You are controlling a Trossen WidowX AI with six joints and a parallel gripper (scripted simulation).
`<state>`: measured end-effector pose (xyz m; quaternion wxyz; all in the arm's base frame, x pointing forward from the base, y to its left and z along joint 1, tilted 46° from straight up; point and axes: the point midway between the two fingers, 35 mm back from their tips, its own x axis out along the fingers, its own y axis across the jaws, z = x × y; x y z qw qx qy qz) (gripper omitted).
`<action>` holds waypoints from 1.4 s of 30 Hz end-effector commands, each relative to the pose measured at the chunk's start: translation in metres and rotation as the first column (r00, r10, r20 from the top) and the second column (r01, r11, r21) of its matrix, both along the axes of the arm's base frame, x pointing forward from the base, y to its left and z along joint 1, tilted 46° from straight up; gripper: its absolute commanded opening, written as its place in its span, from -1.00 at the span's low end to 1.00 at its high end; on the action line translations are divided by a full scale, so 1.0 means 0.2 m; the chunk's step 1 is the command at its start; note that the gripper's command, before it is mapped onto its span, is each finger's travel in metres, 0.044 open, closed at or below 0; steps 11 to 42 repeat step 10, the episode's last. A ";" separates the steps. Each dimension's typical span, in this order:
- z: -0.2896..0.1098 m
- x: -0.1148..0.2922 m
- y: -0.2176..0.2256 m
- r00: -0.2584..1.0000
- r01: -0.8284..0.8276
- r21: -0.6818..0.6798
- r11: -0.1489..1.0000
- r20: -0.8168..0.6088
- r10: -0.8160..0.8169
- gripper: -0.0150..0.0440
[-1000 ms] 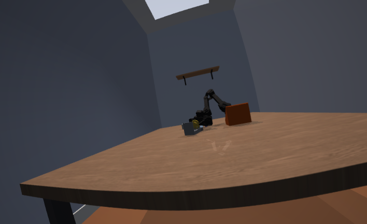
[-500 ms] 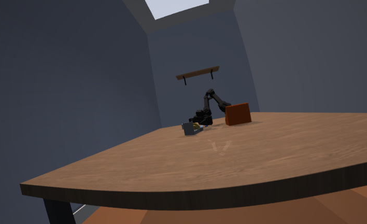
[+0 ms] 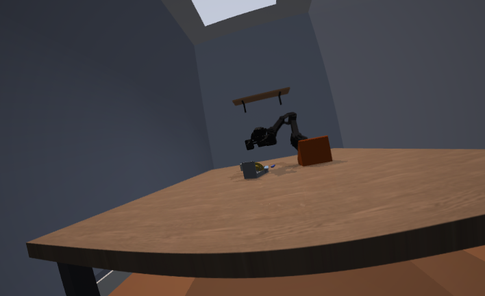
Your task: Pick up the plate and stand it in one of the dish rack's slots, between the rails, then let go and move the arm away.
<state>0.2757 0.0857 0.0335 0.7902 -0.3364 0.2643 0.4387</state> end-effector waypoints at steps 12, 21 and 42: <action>0.01 -0.02 0.04 0.936 0.216 -0.109 0.970 -0.260 -0.237 0.86; 0.01 -0.02 0.04 0.936 0.216 -0.109 0.970 -0.260 -0.237 0.86; 0.01 -0.02 0.04 0.936 0.216 -0.109 0.970 -0.260 -0.237 0.86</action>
